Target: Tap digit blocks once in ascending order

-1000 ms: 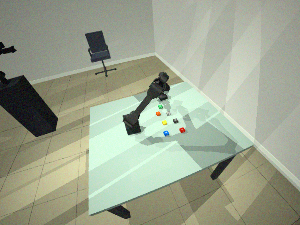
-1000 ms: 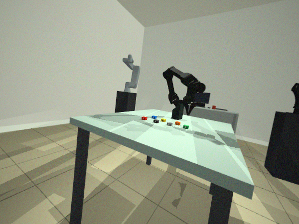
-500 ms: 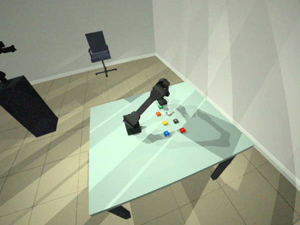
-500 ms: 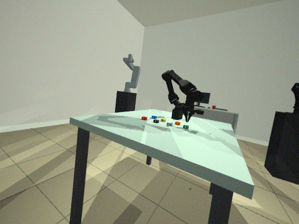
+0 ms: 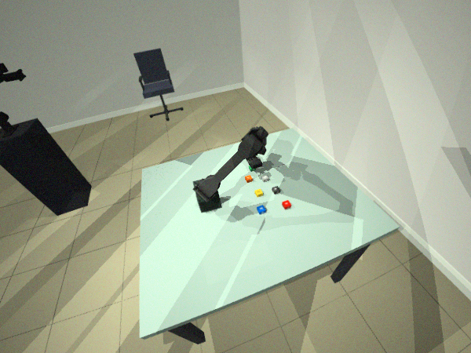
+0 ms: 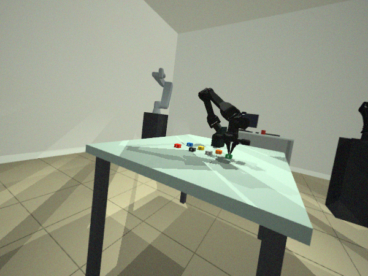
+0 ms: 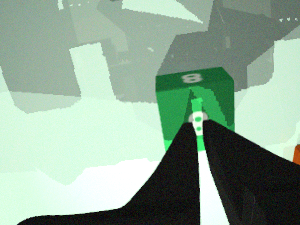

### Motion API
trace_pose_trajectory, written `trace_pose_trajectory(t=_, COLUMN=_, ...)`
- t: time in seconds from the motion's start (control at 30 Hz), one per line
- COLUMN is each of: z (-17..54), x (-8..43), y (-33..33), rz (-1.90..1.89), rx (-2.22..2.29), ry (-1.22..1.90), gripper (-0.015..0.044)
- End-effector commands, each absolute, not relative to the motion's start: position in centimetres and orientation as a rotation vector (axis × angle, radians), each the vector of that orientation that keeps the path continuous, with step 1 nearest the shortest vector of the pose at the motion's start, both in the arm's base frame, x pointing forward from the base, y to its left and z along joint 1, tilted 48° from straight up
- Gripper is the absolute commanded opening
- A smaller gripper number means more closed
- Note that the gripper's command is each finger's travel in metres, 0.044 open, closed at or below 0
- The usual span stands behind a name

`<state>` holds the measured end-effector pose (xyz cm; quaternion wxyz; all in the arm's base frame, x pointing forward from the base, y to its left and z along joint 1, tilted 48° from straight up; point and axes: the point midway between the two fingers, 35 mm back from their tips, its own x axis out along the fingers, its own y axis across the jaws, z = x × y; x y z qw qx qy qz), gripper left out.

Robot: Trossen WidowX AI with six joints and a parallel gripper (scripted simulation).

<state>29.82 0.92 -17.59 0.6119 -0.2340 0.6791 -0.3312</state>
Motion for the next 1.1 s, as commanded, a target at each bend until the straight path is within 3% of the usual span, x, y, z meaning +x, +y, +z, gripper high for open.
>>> trace_pose_trajectory(t=0.0, z=-17.8, x=29.6, y=0.6, rz=-0.764, rx=-0.547, ry=1.572, gripper=0.0020)
trace_pose_trajectory(t=0.37, z=-15.6, x=30.1, y=3.1, rz=-0.762, rx=-0.546, ry=1.572, gripper=0.0020)
trace_pose_trajectory(t=0.57, z=-10.3, x=31.2, y=8.8, rz=-0.759, rx=-0.544, ry=1.573, gripper=0.0020)
trace_pose_trajectory(t=0.8, z=-9.5, x=31.4, y=8.3, rz=-0.756, rx=-0.543, ry=1.574, gripper=0.0020)
trace_pose_trajectory(t=1.07, z=0.2, x=31.3, y=1.1, rz=-0.735, rx=-0.535, ry=1.577, gripper=0.0020)
